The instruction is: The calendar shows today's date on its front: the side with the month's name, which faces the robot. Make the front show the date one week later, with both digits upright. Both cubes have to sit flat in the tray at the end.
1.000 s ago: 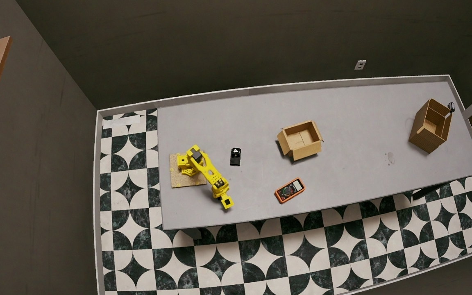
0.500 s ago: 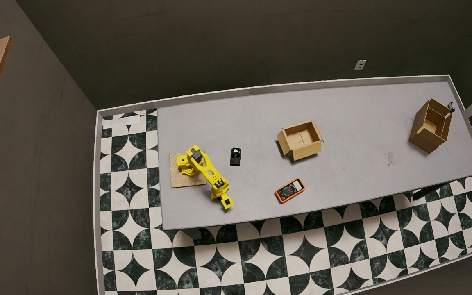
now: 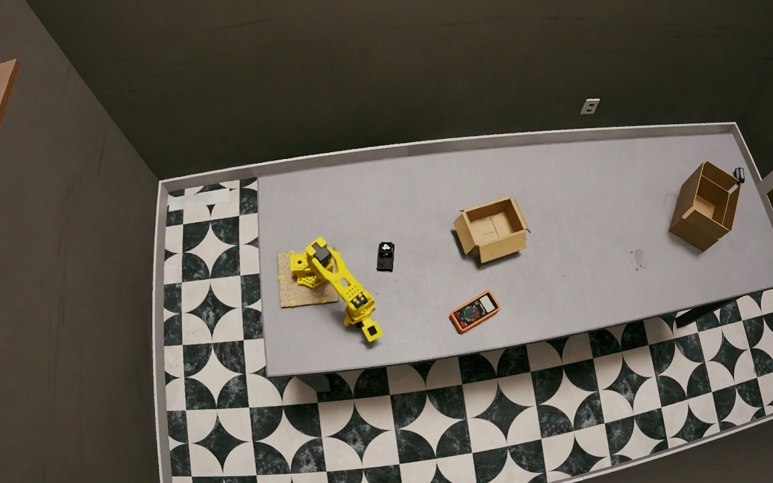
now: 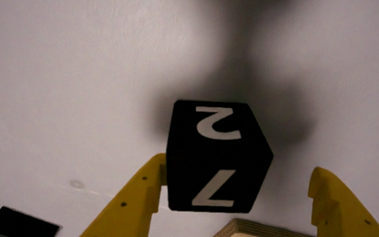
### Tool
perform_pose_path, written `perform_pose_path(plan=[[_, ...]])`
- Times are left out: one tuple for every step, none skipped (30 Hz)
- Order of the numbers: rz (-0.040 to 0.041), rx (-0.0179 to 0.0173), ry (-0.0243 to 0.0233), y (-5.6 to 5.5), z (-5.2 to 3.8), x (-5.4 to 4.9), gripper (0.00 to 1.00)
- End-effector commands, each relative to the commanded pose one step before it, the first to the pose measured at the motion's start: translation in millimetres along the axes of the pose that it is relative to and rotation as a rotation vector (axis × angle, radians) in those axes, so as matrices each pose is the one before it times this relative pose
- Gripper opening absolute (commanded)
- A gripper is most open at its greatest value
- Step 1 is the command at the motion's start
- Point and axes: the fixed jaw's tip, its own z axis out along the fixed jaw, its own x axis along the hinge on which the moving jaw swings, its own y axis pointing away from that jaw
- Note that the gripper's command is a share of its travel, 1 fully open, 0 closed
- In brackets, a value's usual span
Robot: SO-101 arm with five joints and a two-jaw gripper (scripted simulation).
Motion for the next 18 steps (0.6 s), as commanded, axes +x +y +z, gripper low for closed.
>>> perform_pose_path(plan=[[0.01962, 0.00164, 0.01182, -1.48, -5.365, 0.02, 0.36], [0.0, 0.0, 0.0, 0.09, -2.728, -0.38, 0.36], [0.0, 0.0, 0.0, 0.08, -3.034, -0.36, 0.36], [0.0, 0.0, 0.0, 0.07, -3.297, -0.32, 0.36], [0.0, 0.0, 0.0, 0.06, -3.505, -0.25, 0.36], [0.0, 0.0, 0.0, 0.04, -3.659, -0.18, 0.36], [0.0, 0.0, 0.0, 0.02, -3.747, -0.08, 0.36], [0.0, 0.0, 0.0, 0.0, 0.0, 0.0, 0.36], [0.0, 0.0, 0.0, 0.0, 0.0, 0.0, 0.36], [-0.00002, 0.0, 0.00002, 0.0, -3.757, 0.01, 0.36], [0.0, 0.0, 0.0, -0.03, -3.709, 0.11, 0.36], [0.0, 0.0, 0.0, -0.05, -3.589, 0.19, 0.36], [0.0, 0.0, 0.0, -0.06, -3.403, 0.25, 0.36], [0.0, 0.0, 0.0, -0.08, -3.158, 0.31, 0.36], [0.0, 0.0, 0.0, -0.08, -2.864, 0.33, 0.36], [0.0, 0.0, 0.0, -0.08, -2.516, 0.34, 0.36], [0.0, 0.0, 0.0, -0.08, -2.15, 0.32, 0.36], [0.0, 0.0, 0.0, -0.07, -1.765, 0.29, 0.36]])
